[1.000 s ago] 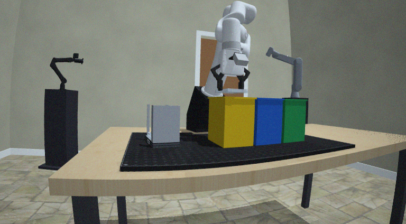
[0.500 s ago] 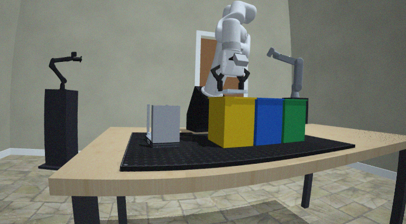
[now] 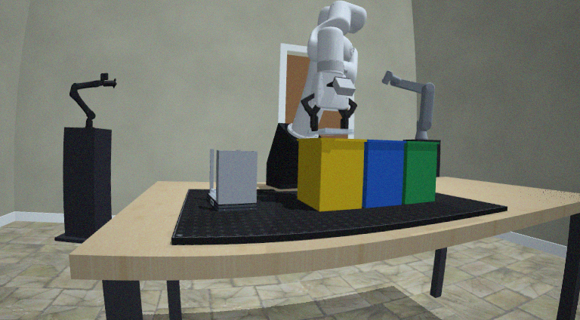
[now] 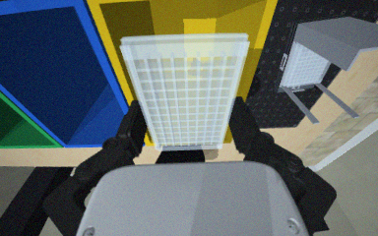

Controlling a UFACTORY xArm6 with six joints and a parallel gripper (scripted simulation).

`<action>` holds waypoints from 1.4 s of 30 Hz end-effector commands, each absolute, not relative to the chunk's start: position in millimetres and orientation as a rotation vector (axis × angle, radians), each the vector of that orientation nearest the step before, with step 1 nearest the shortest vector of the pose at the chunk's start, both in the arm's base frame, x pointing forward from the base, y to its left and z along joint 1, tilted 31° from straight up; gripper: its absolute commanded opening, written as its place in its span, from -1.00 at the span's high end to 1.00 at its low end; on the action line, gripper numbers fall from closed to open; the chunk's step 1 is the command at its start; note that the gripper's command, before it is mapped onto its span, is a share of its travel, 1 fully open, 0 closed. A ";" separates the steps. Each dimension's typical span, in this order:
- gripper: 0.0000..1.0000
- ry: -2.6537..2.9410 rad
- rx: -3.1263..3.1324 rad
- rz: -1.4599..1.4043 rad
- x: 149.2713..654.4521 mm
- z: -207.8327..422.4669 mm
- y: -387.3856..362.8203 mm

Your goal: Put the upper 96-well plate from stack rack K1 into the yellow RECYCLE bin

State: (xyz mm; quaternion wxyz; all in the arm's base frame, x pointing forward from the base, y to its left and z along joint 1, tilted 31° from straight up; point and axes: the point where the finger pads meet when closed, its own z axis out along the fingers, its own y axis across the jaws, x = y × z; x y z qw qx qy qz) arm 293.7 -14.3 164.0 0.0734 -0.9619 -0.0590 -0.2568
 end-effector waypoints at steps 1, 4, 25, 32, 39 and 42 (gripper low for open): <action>1.00 -0.178 -2.888 -0.775 294.6 164.7 -14.4; -1.00 -0.178 -2.888 -0.775 295.0 164.2 -14.3; -1.00 -0.178 -2.888 -0.775 295.0 164.2 -14.3; -1.00 -0.178 -2.888 -0.775 295.0 164.2 -14.3; -1.00 -0.178 -2.888 -0.775 291.2 171.0 -15.7; -1.00 -0.178 -2.888 -0.775 287.2 177.9 -17.0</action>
